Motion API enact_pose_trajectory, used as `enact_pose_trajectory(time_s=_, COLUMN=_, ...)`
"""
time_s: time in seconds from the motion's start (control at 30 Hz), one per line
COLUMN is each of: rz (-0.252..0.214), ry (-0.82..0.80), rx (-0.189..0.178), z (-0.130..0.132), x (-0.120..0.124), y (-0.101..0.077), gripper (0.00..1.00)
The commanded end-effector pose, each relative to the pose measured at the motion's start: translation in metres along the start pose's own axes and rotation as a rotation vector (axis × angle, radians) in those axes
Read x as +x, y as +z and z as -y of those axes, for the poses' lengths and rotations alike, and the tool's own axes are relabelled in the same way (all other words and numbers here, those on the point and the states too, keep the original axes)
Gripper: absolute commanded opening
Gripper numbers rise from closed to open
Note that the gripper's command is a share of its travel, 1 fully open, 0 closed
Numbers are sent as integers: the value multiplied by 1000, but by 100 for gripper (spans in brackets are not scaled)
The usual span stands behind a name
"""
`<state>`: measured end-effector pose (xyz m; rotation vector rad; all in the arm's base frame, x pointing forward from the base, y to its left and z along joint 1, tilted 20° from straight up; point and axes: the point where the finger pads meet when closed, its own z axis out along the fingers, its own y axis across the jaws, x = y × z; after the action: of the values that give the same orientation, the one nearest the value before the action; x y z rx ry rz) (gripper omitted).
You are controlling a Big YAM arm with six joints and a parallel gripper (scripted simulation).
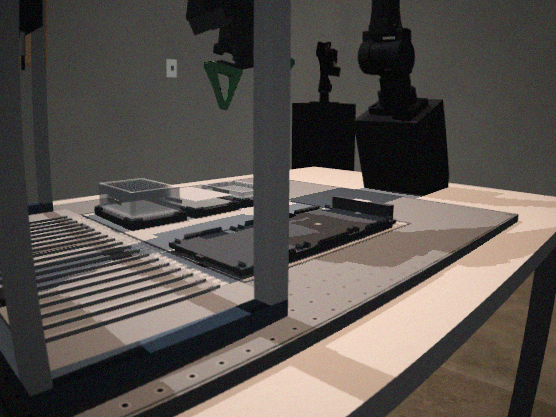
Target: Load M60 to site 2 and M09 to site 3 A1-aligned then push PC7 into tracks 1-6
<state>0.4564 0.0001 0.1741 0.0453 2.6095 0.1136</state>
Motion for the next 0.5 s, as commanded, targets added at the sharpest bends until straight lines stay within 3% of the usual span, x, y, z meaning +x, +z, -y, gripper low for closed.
enact_pose_trajectory(time_s=0.0, rz=-26, ry=-30, rx=11, z=-1, x=11, y=-17, gripper=100)
enact_pose_trajectory(time_s=0.03, rz=-57, ry=-40, rx=20, z=-3, x=17, y=-20, gripper=100)
enact_pose_trajectory(time_s=0.07, rz=-36, ry=-47, rx=33, z=-4, x=-4, y=-36, gripper=100)
enact_pose_trajectory(time_s=0.1, rz=-88, ry=-38, rx=36, z=2, x=28, y=-26, gripper=100)
enact_pose_trajectory(time_s=0.17, rz=-108, ry=-48, rx=47, z=1, x=30, y=-33, gripper=100)
enact_pose_trajectory(time_s=0.2, rz=-99, ry=-55, rx=58, z=0, x=15, y=-46, gripper=100)
enact_pose_trajectory(time_s=0.23, rz=-151, ry=-46, rx=62, z=6, x=47, y=-37, gripper=100)
enact_pose_trajectory(time_s=0.33, rz=-162, ry=-42, rx=63, z=8, x=50, y=-34, gripper=100)
enact_pose_trajectory(time_s=0.37, rz=-130, ry=-32, rx=62, z=7, x=35, y=-38, gripper=100)
enact_pose_trajectory(time_s=0.47, rz=-130, ry=-32, rx=62, z=7, x=35, y=-38, gripper=100)
